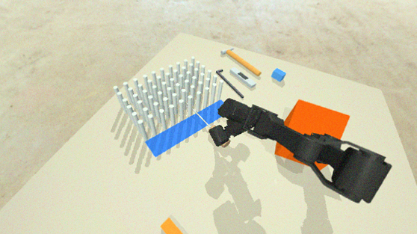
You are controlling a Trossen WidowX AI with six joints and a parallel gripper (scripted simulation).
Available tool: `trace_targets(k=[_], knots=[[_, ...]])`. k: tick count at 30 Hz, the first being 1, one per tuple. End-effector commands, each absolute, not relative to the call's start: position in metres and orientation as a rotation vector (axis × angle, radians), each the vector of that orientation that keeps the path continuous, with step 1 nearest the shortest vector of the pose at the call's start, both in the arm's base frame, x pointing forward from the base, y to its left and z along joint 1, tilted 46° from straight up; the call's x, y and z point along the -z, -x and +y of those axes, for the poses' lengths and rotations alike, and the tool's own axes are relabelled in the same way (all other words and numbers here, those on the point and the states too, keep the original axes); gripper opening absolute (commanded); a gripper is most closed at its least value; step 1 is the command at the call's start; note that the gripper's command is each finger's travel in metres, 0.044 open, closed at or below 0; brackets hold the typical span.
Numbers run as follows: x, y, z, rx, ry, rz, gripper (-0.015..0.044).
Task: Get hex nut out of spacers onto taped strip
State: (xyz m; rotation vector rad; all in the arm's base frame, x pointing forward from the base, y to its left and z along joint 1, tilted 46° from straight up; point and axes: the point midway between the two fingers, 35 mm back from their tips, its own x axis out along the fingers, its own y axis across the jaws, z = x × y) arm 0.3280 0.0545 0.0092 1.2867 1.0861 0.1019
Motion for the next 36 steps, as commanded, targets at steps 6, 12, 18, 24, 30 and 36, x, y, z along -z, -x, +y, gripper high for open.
trace_targets(k=[6,12,18,24,30,36], knots=[[-0.012,-0.321,0.057,-0.100,-1.293,1.087,0.0000],[-0.013,-0.318,0.058,-0.100,-1.293,1.087,0.0000],[-0.014,-0.315,0.060,-0.099,-1.293,1.087,0.0000],[-0.015,-0.313,0.061,-0.099,-1.293,1.088,0.0000],[-0.016,-0.310,0.062,-0.099,-1.293,1.088,0.0000],[-0.018,-0.307,0.063,-0.100,-1.293,1.088,0.0000]])
